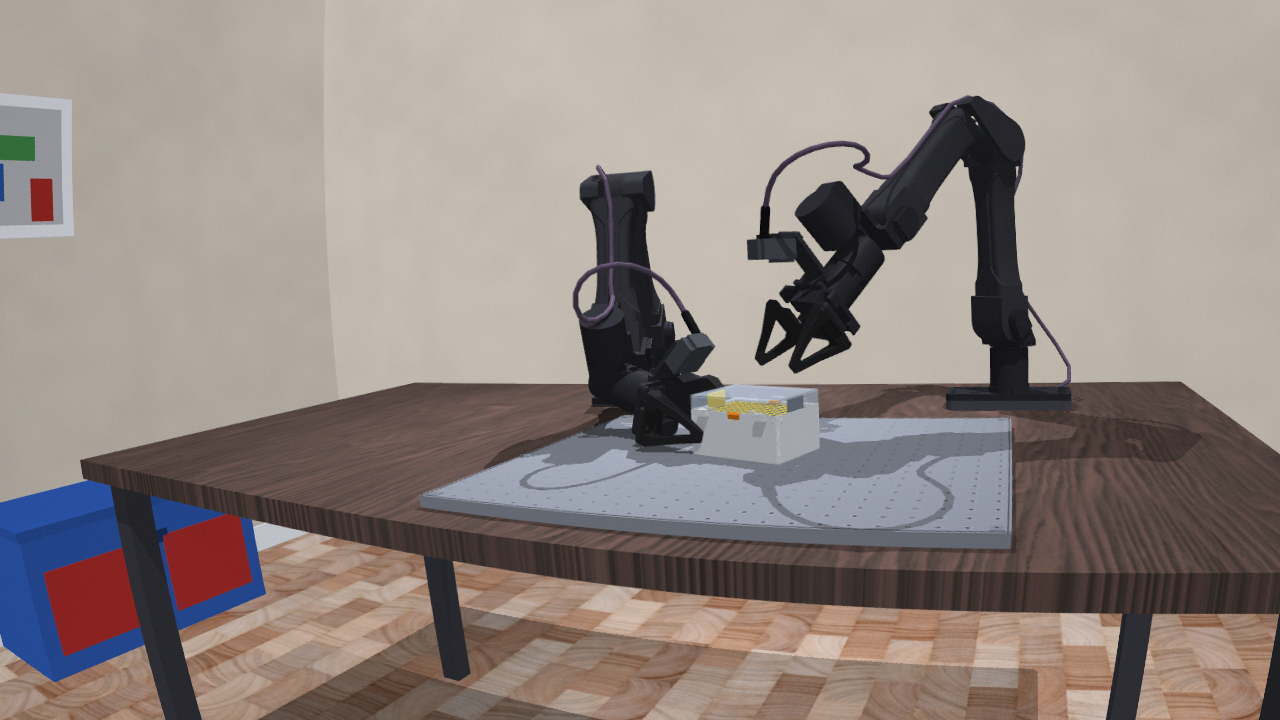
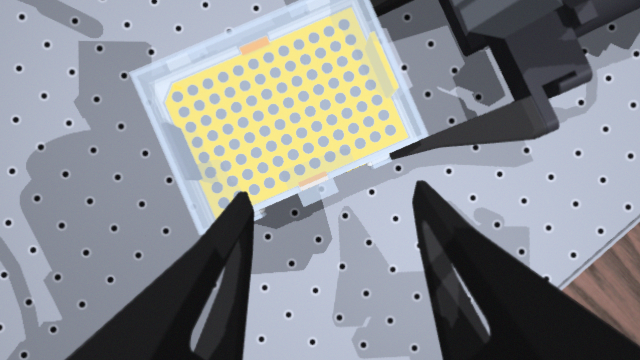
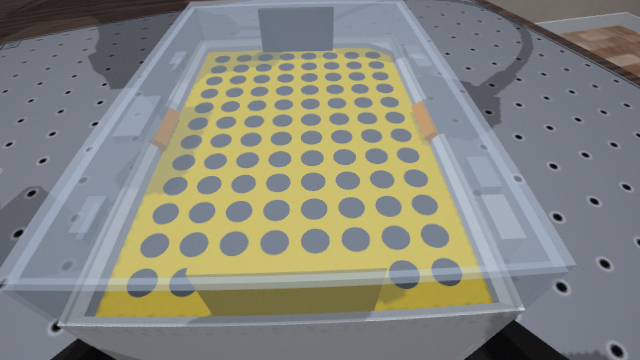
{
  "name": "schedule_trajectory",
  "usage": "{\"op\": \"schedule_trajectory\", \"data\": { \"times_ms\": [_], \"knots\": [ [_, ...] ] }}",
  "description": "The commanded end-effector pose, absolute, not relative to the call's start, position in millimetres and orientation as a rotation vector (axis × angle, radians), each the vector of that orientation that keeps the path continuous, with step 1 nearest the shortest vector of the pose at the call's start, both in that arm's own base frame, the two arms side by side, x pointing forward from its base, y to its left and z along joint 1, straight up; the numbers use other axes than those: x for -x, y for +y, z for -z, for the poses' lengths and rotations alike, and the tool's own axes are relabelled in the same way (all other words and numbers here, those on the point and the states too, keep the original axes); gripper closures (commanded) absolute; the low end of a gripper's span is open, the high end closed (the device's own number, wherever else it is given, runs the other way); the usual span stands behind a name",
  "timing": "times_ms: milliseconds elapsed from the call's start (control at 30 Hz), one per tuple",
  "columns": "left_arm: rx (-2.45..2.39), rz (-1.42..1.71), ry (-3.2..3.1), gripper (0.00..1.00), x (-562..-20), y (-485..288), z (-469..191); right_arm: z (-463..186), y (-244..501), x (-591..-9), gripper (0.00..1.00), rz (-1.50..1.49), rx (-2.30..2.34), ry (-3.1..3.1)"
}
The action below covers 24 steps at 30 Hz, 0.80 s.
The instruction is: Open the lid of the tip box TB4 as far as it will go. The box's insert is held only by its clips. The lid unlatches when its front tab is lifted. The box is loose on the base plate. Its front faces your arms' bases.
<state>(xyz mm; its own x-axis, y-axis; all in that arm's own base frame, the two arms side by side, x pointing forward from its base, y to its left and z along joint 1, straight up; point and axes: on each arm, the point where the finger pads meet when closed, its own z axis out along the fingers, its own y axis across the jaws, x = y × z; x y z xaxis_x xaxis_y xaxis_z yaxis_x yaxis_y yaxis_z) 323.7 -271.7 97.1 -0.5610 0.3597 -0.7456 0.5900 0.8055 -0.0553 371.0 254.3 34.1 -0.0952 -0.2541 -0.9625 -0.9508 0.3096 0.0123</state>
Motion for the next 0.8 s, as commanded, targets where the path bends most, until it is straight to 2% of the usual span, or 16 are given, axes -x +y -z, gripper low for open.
{"op": "schedule_trajectory", "data": {
  "times_ms": [0, 33, 100, 367, 767],
  "knots": [
    [-0.654, 0.395, 2.194, 0.34, -332.0, -270.2, -105.2, -50.2, 257.7, -374.0, 0.17, -0.865, 1.145, 1.514],
    [-0.654, 0.395, 2.194, 0.34, -332.0, -270.2, -105.2, -50.2, 257.7, -374.0, 0.17, -0.865, 1.145, 1.514],
    [-0.585, 0.383, 2.141, 0.57, -349.6, -262.6, -122.7, -43.8, 256.7, -373.8, 0.17, -0.867, 1.139, 1.54],
    [-0.352, 0.288, 1.914, 0.57, -380.8, -260.9, -135.8, -43.8, 256.7, -373.8, 0.17, -0.867, 1.139, 1.54],
    [-0.15, 0.267, 1.723, 0.57, -358.5, -262.4, -129.1, -43.8, 256.7, -373.8, 0.17, -0.867, 1.139, 1.54]
  ]
}}
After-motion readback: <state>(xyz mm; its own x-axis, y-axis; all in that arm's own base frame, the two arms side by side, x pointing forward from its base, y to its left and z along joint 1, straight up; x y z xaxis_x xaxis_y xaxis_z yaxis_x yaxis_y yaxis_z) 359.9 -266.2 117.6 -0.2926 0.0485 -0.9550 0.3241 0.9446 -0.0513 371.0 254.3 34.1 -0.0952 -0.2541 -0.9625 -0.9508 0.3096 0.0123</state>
